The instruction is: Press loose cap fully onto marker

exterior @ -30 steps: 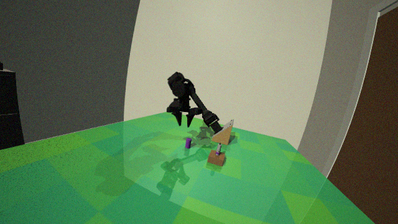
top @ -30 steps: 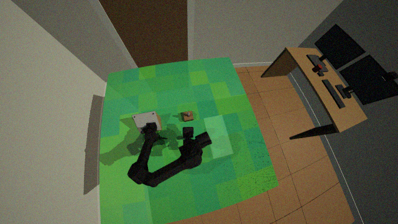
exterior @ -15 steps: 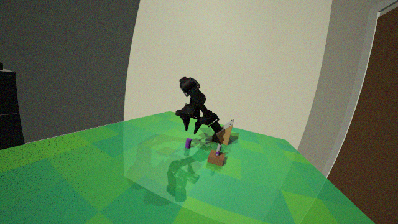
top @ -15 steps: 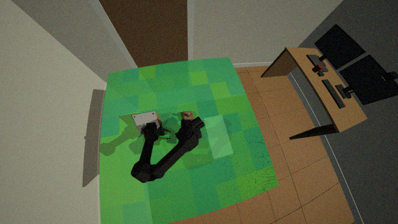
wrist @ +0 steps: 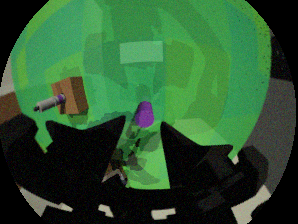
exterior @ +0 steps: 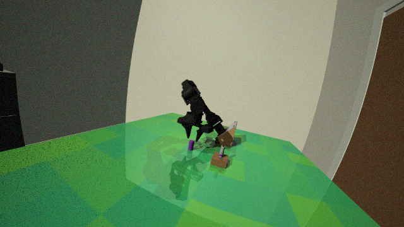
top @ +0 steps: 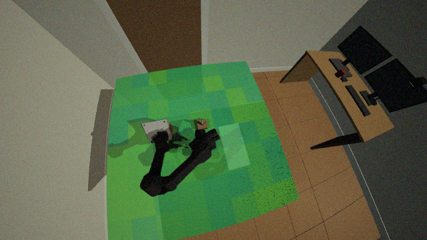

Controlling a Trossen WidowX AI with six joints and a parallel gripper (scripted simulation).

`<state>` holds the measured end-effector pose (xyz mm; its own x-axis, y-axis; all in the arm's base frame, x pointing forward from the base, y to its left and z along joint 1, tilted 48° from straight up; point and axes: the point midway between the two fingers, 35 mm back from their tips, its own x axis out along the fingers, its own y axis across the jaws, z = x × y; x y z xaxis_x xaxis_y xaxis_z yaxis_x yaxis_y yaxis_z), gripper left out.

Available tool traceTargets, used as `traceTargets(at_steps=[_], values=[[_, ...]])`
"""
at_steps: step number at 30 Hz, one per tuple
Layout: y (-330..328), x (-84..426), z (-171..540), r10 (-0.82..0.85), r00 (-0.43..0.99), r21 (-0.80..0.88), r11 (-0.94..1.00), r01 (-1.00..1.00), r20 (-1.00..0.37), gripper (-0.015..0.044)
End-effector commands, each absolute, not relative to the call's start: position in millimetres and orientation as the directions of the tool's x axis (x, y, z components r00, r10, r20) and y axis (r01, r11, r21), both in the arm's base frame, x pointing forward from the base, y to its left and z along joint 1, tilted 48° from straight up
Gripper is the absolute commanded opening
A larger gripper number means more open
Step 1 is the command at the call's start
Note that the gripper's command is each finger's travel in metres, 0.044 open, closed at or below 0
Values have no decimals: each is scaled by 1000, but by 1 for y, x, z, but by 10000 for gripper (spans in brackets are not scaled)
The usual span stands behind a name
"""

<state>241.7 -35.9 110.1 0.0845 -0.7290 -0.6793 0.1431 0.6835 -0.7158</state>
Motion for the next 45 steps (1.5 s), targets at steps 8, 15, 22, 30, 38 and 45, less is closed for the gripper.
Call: traceTargets(at_steps=[8,15,22,30,38,45], values=[[-49,243,99,-731,86,-719,681,139,-677,240],[-57,244,91,-732,86,-719,680,139,-676,240],[-66,245,85,-734,86,-721,679,140,-674,240],[-69,245,82,-735,86,-722,678,140,-673,135],[-68,245,82,-735,86,-722,678,140,-673,82],[-60,245,88,-732,86,-720,680,140,-675,0]])
